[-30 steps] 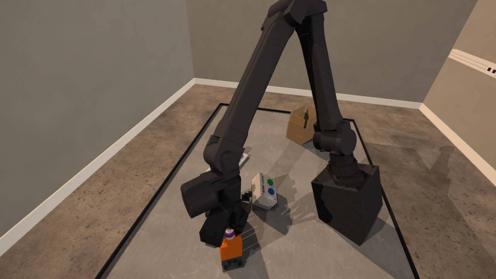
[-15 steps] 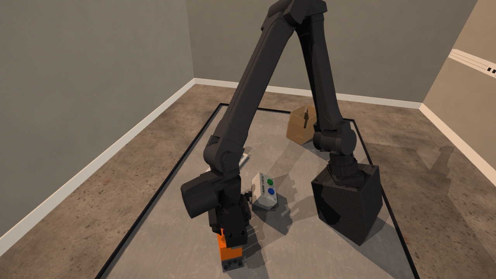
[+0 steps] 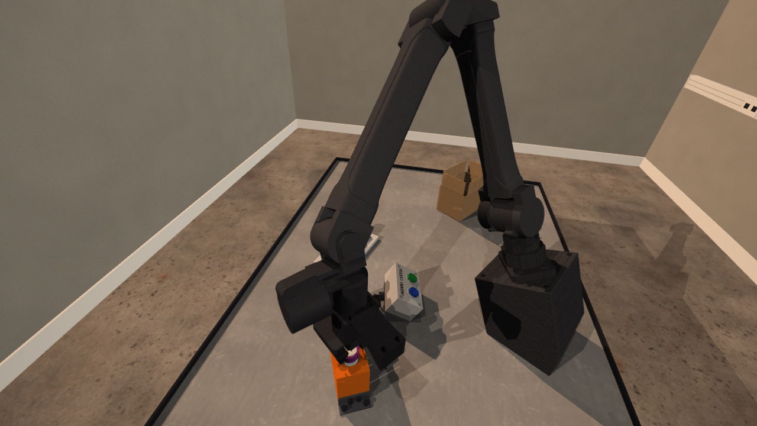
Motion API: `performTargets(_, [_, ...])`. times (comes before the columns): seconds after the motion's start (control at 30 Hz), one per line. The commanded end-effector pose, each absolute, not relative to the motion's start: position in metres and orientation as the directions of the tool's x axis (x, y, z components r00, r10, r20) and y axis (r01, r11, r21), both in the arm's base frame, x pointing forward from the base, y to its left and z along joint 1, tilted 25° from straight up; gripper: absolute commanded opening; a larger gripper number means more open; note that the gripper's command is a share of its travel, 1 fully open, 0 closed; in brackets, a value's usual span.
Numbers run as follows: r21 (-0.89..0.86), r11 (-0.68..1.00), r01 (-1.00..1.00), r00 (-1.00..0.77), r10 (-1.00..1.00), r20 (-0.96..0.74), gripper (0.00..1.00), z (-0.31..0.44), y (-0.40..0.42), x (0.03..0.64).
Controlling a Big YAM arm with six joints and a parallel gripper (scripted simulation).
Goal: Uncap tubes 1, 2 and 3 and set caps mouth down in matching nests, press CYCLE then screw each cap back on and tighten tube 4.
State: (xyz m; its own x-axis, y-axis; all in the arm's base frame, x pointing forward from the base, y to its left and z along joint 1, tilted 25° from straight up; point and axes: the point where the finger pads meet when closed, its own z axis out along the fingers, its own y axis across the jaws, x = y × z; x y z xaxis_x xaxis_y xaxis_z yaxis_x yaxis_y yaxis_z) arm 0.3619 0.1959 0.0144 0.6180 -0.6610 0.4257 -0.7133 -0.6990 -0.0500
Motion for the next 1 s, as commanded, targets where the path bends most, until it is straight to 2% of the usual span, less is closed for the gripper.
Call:
performTargets(0.0, [-0.032,-0.745,-0.667,0.665,-0.614,0.426,0.49,0.0202,0.2058,0.3723])
performTargets(0.1, [-0.046,-0.738,-0.673,0.654,-0.623,0.429,0.49,0.0216,0.2034,0.3692])
performTargets(0.13, [-0.046,-0.738,-0.673,0.654,-0.623,0.429,0.0,0.0216,0.2034,0.3692])
performTargets(0.6, [-0.046,-0.738,-0.673,0.654,-0.623,0.429,0.0,0.0216,0.2034,0.3692])
performTargets(0.97, [-0.255,-0.293,-0.921,0.197,-0.918,0.345,0.0,0.019,0.204,0.3721])
